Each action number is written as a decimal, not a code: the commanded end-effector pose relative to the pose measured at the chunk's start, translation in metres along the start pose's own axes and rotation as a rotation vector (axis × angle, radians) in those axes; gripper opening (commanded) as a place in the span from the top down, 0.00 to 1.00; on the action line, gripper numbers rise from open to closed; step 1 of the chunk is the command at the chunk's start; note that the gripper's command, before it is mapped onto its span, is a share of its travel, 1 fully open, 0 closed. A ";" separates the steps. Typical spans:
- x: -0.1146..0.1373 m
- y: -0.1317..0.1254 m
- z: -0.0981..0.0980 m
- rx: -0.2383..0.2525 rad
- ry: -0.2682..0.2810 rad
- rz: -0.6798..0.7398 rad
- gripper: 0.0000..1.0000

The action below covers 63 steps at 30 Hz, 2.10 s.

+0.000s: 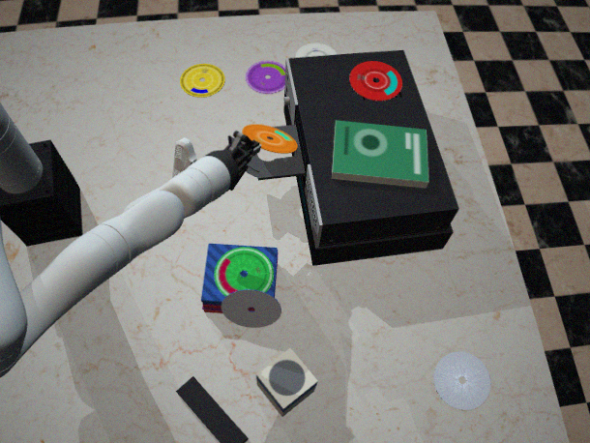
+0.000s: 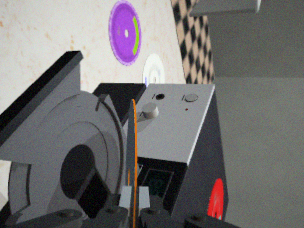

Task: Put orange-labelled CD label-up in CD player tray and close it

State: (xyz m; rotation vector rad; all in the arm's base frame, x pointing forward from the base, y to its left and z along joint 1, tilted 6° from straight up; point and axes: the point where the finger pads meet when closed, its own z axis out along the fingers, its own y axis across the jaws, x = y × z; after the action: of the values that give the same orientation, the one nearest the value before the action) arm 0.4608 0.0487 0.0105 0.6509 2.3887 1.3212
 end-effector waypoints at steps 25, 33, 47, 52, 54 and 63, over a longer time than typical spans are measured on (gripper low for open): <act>0.000 0.001 0.000 -0.001 0.000 -0.001 0.89; 0.000 -0.003 0.002 -0.001 0.000 -0.001 0.89; 0.000 -0.005 0.003 -0.001 0.000 -0.001 0.89; 0.000 -0.005 0.003 -0.001 0.000 -0.001 0.89; 0.000 -0.005 0.003 -0.001 0.000 -0.001 0.89; 0.000 -0.005 0.003 -0.001 0.000 -0.001 0.89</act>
State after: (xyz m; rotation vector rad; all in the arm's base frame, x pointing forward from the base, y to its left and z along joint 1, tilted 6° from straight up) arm 0.4610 0.0484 0.0036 0.6508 2.3889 1.3217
